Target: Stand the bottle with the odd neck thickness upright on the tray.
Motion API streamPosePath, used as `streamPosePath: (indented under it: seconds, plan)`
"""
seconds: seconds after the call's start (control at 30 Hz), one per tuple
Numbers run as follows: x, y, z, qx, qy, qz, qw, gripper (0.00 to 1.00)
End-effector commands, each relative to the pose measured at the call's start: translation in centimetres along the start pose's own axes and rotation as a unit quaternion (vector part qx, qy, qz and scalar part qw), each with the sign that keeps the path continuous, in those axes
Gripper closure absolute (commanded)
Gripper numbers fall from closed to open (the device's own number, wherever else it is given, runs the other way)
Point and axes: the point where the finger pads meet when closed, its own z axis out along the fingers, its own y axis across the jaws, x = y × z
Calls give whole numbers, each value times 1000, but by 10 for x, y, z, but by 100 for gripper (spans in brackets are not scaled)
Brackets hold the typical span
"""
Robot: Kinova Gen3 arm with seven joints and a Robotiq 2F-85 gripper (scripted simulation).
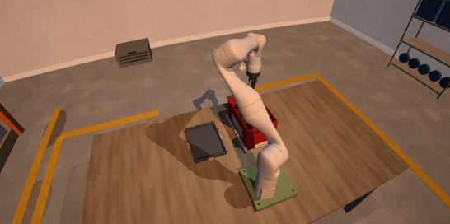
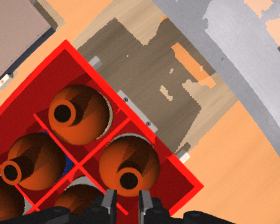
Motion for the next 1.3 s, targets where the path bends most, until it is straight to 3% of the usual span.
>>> streamPosePath:
  seconds: [0.0,0.7,0.8,0.97,1.27]
  plan:
    - [0,0,-1,-1,1,0,1000,100]
    - [4,-3,-1,-1,1,0,1000,100]
    - [32,-31,-1,-1,1,0,1000,100]
    - [58,-61,-1,-1,1,0,1000,100]
    - [60,-64,-1,-1,1,0,1000,100]
